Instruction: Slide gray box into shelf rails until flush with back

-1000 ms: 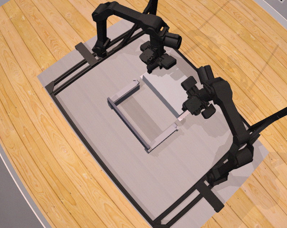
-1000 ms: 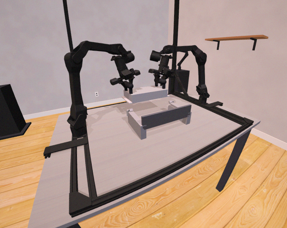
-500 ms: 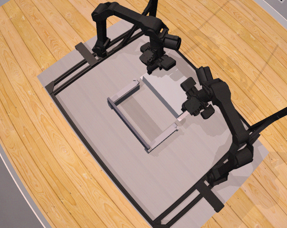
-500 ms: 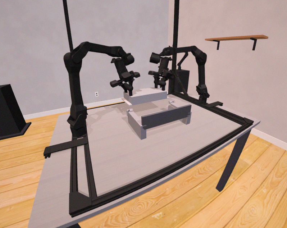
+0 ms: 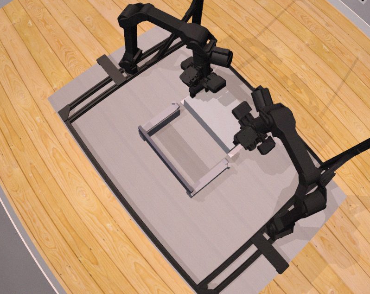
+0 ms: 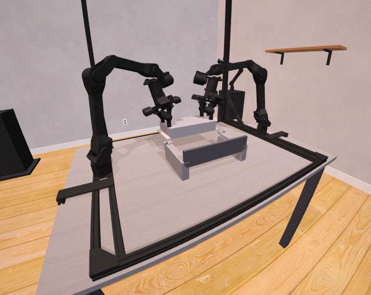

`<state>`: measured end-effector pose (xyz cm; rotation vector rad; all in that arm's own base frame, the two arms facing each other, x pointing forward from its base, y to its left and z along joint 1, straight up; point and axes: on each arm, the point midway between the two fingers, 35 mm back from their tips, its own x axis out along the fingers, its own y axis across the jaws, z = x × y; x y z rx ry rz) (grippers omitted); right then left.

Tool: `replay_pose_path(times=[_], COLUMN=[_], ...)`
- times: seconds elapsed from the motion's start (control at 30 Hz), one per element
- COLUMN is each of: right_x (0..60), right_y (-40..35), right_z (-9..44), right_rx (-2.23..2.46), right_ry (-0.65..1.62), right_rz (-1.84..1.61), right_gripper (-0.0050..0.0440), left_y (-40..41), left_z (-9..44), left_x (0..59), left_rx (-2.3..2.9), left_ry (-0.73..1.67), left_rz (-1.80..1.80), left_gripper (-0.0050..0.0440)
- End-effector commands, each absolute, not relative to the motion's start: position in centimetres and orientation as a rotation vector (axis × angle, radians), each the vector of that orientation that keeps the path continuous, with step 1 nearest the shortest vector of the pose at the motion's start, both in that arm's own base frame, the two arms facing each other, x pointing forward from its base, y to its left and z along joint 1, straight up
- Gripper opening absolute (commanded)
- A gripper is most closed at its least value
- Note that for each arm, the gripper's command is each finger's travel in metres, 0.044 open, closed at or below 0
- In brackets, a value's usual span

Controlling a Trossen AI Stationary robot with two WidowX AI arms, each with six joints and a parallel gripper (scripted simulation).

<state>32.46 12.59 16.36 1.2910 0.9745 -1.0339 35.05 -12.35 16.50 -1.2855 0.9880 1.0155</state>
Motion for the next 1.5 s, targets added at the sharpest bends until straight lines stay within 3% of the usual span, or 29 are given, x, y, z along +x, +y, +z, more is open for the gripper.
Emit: replay_pose_path(times=[0.0, 1.47], right_x=[32.5, 32.4], right_y=[12.7, 12.7], right_z=[16.8, 15.5], right_rx=[1.314, 1.314], right_ry=[0.957, 0.957], right_rz=[-1.007, -1.007], right_gripper=[0.0, 0.0], left_y=[-12.4, -12.4], left_z=[16.8, 15.5], left_x=[35.2, 35.1], left_rx=[-1.3, -1.3], left_ry=[0.971, 0.971], left_rz=[0.989, 0.989], left_gripper=[0.0, 0.0])
